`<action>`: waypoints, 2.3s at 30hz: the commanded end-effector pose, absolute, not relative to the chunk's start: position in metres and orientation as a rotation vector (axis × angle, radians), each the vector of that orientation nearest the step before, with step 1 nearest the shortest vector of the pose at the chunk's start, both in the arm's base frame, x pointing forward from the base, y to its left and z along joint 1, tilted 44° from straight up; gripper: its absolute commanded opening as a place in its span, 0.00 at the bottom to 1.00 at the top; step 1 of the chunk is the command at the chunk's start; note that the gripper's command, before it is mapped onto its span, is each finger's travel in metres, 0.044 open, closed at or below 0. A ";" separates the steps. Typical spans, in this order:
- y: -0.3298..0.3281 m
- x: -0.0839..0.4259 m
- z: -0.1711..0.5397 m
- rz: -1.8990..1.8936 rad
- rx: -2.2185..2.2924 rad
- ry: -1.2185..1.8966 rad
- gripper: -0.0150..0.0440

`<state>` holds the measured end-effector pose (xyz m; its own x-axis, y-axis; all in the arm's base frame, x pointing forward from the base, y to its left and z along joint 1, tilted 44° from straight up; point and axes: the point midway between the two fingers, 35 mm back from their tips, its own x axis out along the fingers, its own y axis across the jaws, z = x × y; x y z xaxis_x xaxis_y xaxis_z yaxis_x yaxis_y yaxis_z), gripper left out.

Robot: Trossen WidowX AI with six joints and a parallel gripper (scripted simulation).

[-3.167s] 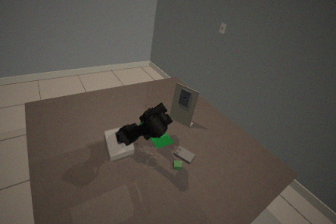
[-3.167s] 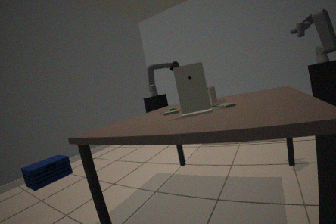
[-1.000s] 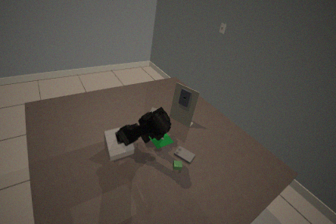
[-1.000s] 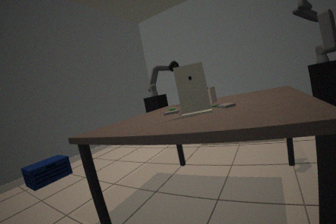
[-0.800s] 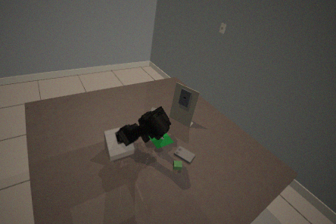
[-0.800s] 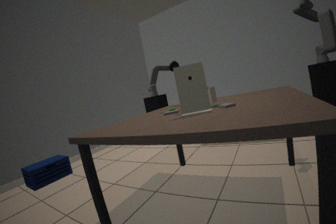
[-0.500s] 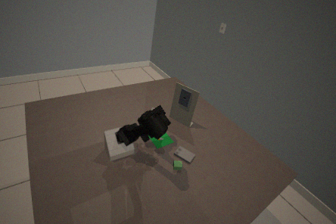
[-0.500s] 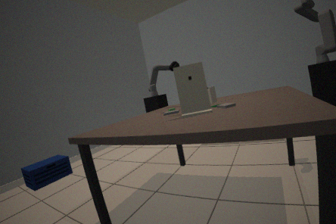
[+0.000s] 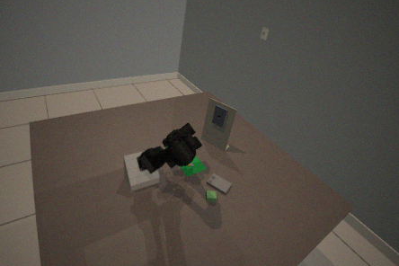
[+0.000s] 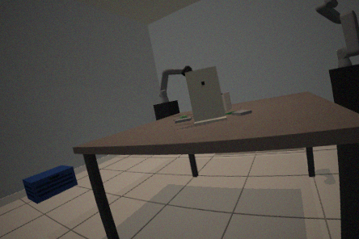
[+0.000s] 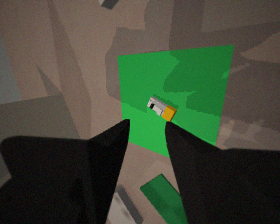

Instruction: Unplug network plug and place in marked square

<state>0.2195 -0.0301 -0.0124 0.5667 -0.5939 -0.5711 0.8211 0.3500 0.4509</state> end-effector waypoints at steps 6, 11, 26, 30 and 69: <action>-0.024 0.221 -0.009 -0.939 0.785 0.332 0.52; -0.020 0.222 -0.007 -0.939 0.787 0.335 0.52; -0.010 0.223 0.000 -0.942 0.790 0.341 0.52; -0.007 0.223 0.002 -0.942 0.791 0.342 0.52; 0.019 0.220 0.031 -0.942 0.789 0.340 0.52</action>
